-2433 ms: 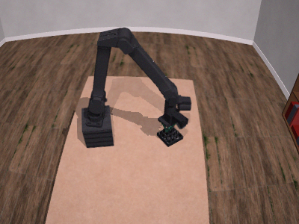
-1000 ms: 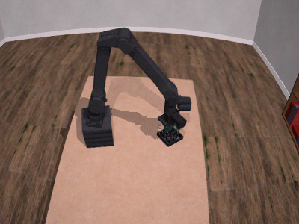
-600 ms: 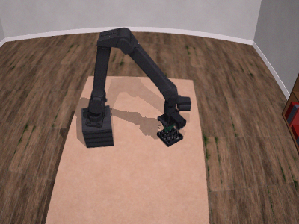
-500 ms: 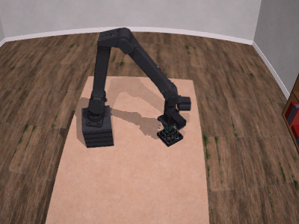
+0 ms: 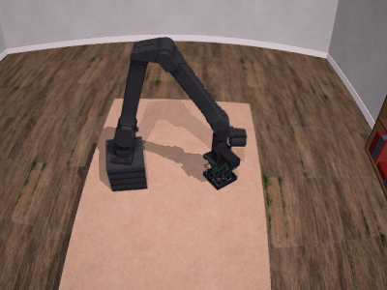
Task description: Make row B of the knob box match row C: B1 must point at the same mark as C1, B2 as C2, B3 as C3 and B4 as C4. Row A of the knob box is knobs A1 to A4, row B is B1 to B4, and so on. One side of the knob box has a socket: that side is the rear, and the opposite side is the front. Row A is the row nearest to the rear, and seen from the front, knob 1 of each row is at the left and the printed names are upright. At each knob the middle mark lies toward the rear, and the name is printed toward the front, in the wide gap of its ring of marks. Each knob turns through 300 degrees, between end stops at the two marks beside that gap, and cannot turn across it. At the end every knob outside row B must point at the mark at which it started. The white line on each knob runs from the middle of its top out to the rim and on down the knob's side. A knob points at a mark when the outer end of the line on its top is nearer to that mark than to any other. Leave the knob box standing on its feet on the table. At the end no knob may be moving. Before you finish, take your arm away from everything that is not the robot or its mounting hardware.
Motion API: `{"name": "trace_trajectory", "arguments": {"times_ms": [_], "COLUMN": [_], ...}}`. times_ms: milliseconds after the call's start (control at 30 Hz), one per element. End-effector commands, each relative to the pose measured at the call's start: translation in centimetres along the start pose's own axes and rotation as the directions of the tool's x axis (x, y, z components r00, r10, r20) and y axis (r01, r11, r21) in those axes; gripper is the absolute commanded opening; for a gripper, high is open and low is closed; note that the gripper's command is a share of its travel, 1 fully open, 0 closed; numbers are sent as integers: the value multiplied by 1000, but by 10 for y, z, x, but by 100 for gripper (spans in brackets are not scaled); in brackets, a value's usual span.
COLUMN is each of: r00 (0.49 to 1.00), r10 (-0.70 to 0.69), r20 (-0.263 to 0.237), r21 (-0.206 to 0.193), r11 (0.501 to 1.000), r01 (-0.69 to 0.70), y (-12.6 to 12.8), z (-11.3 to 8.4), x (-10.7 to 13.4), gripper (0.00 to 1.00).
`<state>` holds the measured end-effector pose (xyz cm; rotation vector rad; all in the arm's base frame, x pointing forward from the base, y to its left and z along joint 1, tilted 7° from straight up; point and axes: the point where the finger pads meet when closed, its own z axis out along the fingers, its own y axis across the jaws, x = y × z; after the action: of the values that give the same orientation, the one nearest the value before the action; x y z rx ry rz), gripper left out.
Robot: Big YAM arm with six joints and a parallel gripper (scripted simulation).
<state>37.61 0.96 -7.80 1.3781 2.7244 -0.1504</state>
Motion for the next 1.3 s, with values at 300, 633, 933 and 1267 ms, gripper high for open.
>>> {"name": "trace_trajectory", "arguments": {"times_ms": [300,633,933,1267], "r00": [1000,1000,1000,1000], "r10": [5,5,5,5], "r20": [8,8,7,7], "r21": [-7,-7,-6,-5], "r11": [1000,1000,1000,1000], "r01": [-5,-5,-5,-5], "y": [1,2,1,1], "z": [18,26,29,30], "x": [-6,-6,-5,-5], "gripper": [18,18,18,18]}}
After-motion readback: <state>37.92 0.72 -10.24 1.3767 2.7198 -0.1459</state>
